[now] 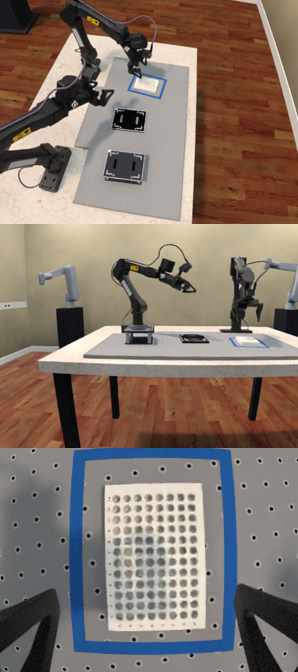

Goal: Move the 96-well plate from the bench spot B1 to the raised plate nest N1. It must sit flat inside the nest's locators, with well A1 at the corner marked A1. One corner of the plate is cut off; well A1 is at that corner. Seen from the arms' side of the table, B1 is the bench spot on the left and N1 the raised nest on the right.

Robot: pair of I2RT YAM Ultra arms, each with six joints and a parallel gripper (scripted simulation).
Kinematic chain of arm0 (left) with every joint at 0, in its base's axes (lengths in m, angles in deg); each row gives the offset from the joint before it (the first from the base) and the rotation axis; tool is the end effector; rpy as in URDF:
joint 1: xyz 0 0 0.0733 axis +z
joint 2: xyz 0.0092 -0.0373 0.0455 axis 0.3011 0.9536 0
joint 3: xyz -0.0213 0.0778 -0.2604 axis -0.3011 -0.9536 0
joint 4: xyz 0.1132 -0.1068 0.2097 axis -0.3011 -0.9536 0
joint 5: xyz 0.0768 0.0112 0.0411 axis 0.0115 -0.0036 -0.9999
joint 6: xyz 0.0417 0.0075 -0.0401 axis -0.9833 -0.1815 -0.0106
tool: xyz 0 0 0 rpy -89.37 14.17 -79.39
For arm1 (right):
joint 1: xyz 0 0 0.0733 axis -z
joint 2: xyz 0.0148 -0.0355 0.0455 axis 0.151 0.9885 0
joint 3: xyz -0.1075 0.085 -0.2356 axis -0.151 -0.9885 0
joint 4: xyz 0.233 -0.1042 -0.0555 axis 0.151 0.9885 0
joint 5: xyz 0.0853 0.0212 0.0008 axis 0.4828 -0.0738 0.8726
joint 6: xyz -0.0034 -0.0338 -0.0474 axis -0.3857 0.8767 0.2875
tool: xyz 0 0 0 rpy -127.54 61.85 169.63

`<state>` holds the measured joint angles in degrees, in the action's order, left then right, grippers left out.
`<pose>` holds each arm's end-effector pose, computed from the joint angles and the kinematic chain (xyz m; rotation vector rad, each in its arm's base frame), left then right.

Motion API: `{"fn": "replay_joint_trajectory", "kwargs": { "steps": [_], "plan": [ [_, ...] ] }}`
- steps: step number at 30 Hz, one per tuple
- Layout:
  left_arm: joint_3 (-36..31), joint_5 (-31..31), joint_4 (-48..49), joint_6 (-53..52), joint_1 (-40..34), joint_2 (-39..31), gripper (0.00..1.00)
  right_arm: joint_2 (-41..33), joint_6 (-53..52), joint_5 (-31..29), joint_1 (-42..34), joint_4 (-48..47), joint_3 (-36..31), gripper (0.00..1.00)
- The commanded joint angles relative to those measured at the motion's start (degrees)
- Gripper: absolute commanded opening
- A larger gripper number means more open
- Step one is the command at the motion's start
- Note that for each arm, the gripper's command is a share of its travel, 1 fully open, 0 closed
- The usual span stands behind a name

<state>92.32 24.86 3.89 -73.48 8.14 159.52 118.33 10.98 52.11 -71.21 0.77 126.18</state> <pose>0.2658 -0.0405 0.2304 0.1532 2.6566 0.0076 0.1039 0.1989 0.2715 -1.1613 1.6305 0.5711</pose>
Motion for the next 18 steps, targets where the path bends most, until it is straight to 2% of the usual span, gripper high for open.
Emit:
{"fn": "replay_joint_trajectory", "kwargs": {
  "steps": [1,15,18],
  "plan": [
    [-0.3,0.6,0.6,-0.3,-0.7,-0.3,1.0,-0.2,-0.4,-0.1,-0.7,-1.8,0.3,1.0],
    [-0.3,0.6,0.6,-0.3,-0.7,-0.3,1.0,-0.2,-0.4,-0.1,-0.7,-1.8,0.3,1.0],
    [1.2,1.3,-2.4,-0.2,-0.6,0.7,1.0,-0.2,-0.4,-0.1,-0.7,-1.8,0.3,1.0]
  ]
}}
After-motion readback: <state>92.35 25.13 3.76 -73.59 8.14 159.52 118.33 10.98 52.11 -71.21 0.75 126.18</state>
